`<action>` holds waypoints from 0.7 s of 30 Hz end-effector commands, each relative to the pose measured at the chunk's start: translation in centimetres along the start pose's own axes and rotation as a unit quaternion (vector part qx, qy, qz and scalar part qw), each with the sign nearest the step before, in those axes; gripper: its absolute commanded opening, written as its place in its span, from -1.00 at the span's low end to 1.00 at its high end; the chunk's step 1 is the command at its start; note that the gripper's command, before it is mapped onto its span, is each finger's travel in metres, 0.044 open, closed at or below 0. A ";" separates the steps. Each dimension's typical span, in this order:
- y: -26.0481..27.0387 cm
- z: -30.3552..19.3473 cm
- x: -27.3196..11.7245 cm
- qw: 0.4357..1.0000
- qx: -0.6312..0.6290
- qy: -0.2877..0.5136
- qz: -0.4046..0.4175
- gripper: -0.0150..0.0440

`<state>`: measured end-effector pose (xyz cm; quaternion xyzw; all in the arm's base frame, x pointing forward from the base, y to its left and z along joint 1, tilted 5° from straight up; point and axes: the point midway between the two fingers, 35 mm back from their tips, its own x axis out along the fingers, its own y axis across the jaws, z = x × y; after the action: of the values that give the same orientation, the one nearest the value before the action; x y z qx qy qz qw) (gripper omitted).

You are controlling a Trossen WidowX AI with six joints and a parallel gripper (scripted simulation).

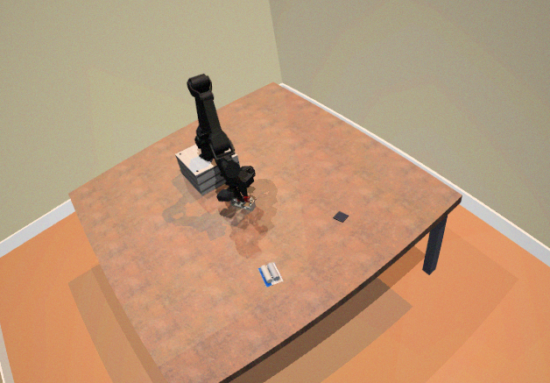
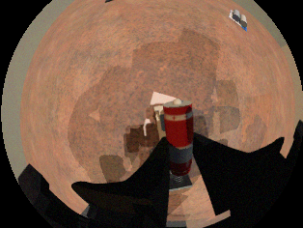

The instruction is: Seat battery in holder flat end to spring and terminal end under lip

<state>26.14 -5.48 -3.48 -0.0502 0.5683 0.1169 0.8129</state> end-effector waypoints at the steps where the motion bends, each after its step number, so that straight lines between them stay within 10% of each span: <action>1: 0.1 -0.2 0.2 1.000 -0.001 -0.013 0.002 -0.27; 21: 0.1 -1.2 0.9 0.996 -0.001 -0.091 0.003 -0.27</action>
<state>25.46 -5.58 -4.61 -0.0385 0.4997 0.1214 0.8568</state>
